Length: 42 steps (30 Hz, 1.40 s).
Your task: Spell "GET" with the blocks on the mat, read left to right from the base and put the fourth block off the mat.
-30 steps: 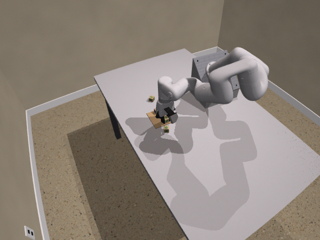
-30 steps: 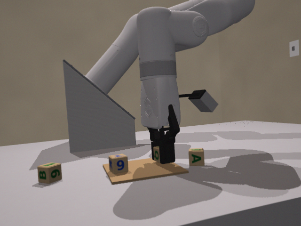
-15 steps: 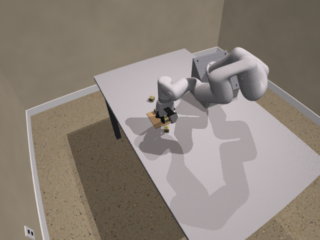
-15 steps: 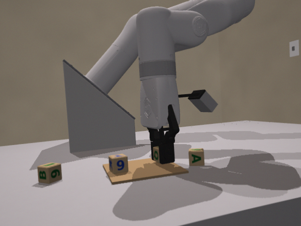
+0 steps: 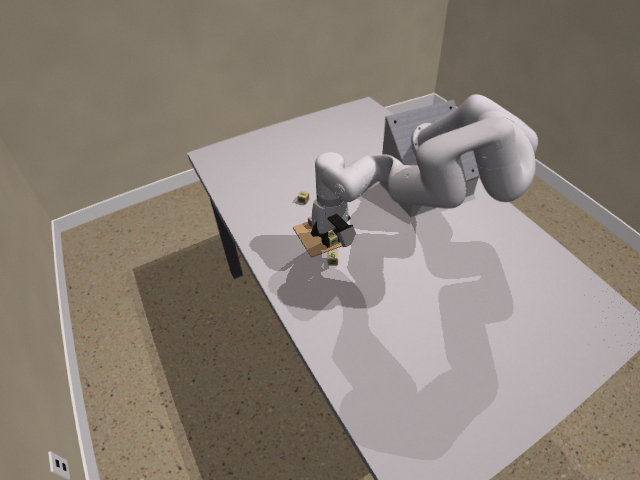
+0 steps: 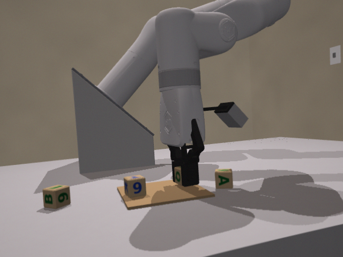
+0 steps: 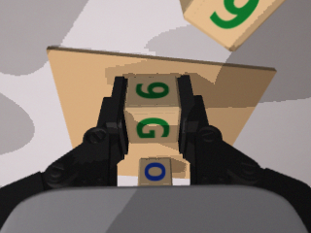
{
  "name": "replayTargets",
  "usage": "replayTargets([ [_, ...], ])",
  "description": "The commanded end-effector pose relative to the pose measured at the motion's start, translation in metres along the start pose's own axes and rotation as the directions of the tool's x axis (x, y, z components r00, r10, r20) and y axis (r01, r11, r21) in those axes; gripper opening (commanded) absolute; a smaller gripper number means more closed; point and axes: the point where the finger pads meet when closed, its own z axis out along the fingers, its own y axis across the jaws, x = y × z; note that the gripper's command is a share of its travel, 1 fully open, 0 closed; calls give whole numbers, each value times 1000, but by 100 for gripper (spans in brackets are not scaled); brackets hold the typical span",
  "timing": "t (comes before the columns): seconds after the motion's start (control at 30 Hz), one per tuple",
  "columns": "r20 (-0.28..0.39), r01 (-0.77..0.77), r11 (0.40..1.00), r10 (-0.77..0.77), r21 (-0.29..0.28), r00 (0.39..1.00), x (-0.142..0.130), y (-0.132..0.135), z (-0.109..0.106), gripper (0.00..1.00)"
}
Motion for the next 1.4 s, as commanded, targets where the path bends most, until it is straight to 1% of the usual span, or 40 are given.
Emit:
replayTargets([
  [0.0,1,-1,1000,1,-4,1000,-1,1,-1,27],
  [0.57,1,-1,1000,1,-4,1000,-1,1,2,27],
  [1.37,1,-1,1000,1,-4,1000,-1,1,3,27],
])
